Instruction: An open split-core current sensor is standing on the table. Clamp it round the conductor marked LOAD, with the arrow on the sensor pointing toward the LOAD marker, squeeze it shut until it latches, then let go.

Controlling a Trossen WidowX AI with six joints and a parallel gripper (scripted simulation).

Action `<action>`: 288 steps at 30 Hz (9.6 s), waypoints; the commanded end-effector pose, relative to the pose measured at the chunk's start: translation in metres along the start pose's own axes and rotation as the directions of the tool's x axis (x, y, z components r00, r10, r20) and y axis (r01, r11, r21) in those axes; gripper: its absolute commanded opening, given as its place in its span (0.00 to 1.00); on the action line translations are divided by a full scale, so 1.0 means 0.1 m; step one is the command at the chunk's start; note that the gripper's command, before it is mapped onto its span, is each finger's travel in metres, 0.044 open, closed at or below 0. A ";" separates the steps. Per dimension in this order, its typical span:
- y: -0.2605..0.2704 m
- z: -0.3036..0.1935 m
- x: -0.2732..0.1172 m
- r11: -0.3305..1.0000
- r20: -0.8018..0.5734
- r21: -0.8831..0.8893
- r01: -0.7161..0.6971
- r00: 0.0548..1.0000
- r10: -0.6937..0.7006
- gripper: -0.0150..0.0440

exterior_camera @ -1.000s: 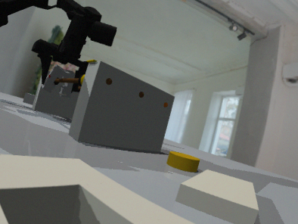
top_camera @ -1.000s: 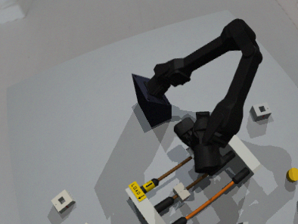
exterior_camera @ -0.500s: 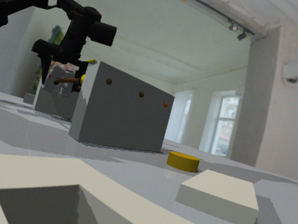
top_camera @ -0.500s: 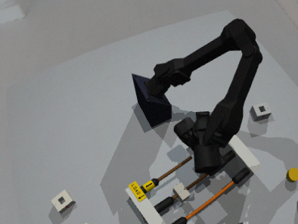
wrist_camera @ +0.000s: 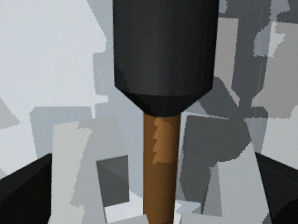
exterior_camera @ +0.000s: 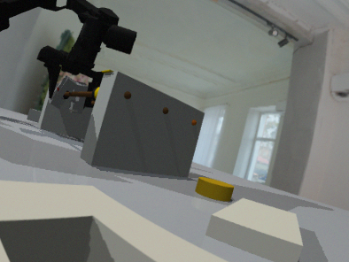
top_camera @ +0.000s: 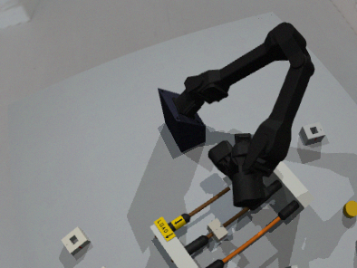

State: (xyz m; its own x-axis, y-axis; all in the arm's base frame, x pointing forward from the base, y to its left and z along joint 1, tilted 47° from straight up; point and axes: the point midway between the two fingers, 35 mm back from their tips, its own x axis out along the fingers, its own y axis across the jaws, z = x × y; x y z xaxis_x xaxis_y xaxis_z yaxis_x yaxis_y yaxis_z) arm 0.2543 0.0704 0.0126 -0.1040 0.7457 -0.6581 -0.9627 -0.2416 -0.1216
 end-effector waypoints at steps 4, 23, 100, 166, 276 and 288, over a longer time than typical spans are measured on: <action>-0.01 -0.08 -0.06 1.000 -0.033 -0.002 0.013 0.999 -0.013 0.25; -0.01 -0.08 -0.06 1.000 -0.033 -0.002 0.013 0.999 -0.013 0.25; 0.00 0.00 0.00 1.000 0.000 0.001 0.001 1.000 -0.001 0.25; 0.00 -0.07 -0.18 0.978 -0.034 -0.007 0.209 0.977 -0.209 1.00; -0.17 -0.07 0.00 0.923 -0.030 -0.013 0.385 0.922 -0.385 1.00; -0.17 -0.07 0.00 0.923 -0.030 -0.013 0.385 0.922 -0.385 1.00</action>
State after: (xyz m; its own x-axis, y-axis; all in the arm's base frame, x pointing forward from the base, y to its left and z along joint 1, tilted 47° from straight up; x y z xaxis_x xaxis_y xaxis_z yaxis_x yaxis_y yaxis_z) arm 0.2677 0.0710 0.0050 0.2685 0.7622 -0.5890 -0.9332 0.0543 -0.3551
